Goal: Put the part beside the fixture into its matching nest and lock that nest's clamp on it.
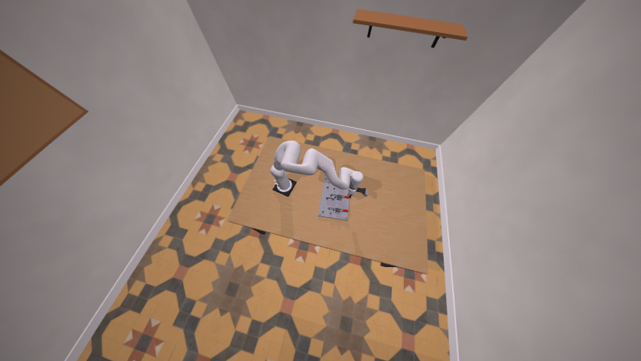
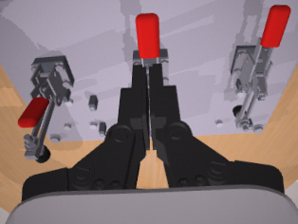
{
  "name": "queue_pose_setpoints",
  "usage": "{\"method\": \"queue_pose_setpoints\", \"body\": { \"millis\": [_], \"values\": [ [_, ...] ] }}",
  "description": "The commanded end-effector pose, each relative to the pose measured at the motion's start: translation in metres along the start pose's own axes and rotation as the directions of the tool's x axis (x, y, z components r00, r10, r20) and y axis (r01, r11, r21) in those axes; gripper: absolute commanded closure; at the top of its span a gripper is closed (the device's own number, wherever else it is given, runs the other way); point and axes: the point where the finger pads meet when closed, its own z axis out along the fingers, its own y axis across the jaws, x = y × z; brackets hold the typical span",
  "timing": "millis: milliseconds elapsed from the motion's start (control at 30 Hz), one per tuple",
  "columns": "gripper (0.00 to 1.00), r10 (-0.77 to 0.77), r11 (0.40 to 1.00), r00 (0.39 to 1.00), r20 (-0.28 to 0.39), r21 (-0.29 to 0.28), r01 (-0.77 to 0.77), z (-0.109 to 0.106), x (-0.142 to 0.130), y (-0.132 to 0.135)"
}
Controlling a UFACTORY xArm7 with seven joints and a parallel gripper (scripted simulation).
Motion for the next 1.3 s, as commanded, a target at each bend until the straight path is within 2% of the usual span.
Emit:
{"method": "queue_pose_setpoints", "body": {
  "millis": [0, 1267],
  "values": [
    [1.0, 0.0, 1.0, 1.0, -0.004, 0.0, 0.0, -0.0084, 0.0012, 0.0001],
    [1.0, 0.0, 1.0, 1.0, -0.004, 0.0, 0.0, -0.0141, 0.0012, 0.0001]
  ]
}}
